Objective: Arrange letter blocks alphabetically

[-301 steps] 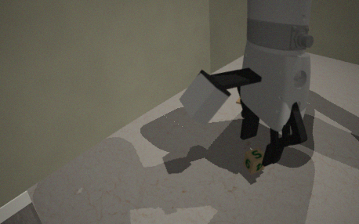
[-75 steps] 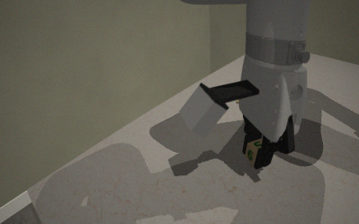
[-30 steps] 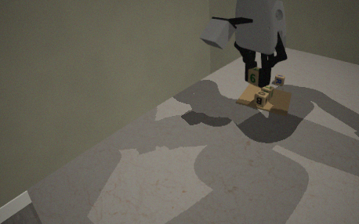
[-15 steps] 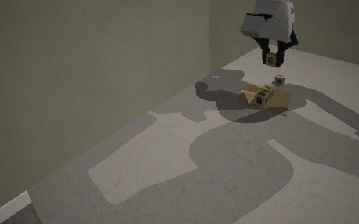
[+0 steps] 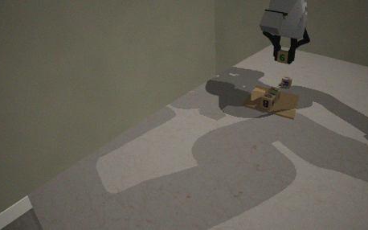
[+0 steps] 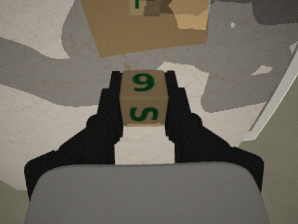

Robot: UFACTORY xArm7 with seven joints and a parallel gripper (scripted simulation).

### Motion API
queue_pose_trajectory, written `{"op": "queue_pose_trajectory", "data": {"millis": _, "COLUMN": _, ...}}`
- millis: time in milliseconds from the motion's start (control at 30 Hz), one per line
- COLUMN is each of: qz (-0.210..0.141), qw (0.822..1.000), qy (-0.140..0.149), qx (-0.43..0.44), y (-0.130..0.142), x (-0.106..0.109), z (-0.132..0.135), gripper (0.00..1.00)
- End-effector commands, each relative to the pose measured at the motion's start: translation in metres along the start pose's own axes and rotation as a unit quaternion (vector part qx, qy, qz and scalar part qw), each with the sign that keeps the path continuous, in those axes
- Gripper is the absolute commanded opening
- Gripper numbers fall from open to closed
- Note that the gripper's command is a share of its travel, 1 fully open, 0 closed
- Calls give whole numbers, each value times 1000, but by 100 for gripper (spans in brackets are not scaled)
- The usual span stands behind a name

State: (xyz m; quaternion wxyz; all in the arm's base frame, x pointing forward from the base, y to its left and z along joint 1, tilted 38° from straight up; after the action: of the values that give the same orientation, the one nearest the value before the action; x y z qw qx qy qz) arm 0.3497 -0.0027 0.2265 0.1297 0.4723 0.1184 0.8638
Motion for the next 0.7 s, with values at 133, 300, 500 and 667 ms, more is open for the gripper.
{"op": "queue_pose_trajectory", "data": {"millis": 133, "qz": 1, "qw": 1000, "qy": 2, "qx": 0, "y": 1, "x": 0, "z": 0, "gripper": 27}}
{"op": "queue_pose_trajectory", "data": {"millis": 300, "qz": 1, "qw": 1000, "qy": 1, "qx": 0, "y": 1, "x": -7, "z": 1, "gripper": 27}}
{"op": "queue_pose_trajectory", "data": {"millis": 500, "qz": 1, "qw": 1000, "qy": 1, "qx": 0, "y": 1, "x": -26, "z": 1, "gripper": 27}}
{"op": "queue_pose_trajectory", "data": {"millis": 667, "qz": 1, "qw": 1000, "qy": 1, "qx": 0, "y": 1, "x": -38, "z": 1, "gripper": 27}}
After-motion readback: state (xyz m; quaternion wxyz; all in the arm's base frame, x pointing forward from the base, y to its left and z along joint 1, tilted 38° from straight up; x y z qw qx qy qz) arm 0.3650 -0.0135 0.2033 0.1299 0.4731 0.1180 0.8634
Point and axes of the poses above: the point where the finger pads meet when closed, its own x axis back along the fingers, its own z axis across the jaws, y = z × x, the point moved 10 cm from there along x, back along the fingers, and after that the axes turned 1 degree about -x, right-handed, at the moved point
